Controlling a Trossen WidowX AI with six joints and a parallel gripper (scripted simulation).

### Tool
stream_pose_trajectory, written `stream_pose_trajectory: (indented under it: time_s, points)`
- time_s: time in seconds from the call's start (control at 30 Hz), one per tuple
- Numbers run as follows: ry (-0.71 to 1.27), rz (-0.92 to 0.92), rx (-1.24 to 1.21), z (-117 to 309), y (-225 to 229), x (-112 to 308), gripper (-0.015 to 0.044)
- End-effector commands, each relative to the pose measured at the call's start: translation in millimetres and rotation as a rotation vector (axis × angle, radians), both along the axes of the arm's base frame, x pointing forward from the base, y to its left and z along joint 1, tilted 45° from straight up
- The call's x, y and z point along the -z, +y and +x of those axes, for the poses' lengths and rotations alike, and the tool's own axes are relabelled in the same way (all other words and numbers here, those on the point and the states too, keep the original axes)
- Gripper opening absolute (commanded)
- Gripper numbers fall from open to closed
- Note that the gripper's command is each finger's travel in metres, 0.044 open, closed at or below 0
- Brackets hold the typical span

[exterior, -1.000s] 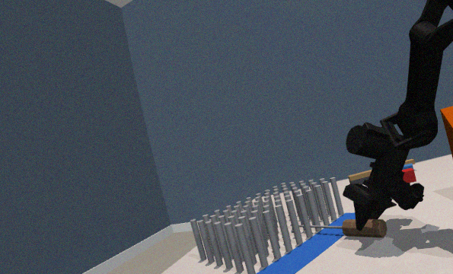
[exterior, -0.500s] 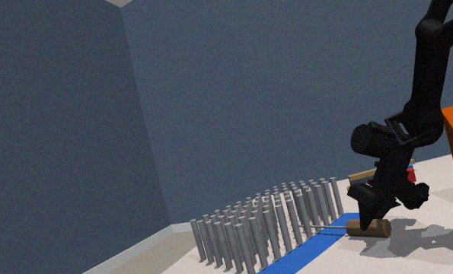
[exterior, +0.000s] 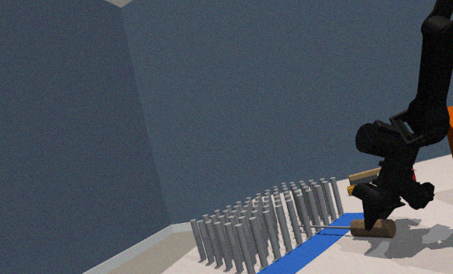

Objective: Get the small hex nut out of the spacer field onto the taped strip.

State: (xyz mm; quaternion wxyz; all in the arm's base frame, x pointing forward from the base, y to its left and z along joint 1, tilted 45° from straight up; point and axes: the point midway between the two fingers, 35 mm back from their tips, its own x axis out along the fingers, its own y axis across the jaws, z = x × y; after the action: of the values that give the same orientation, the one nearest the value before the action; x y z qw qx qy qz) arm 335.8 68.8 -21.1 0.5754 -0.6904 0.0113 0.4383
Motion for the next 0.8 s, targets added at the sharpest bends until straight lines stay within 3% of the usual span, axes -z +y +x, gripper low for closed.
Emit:
stream_pose_trajectory:
  time_s: [0.0,0.77]
  points:
    - [0.0,0.001,0.004,-2.5,1.0,-1.3,0.0]
    - [0.0,0.001,0.004,-14.8,8.1,-6.3,0.0]
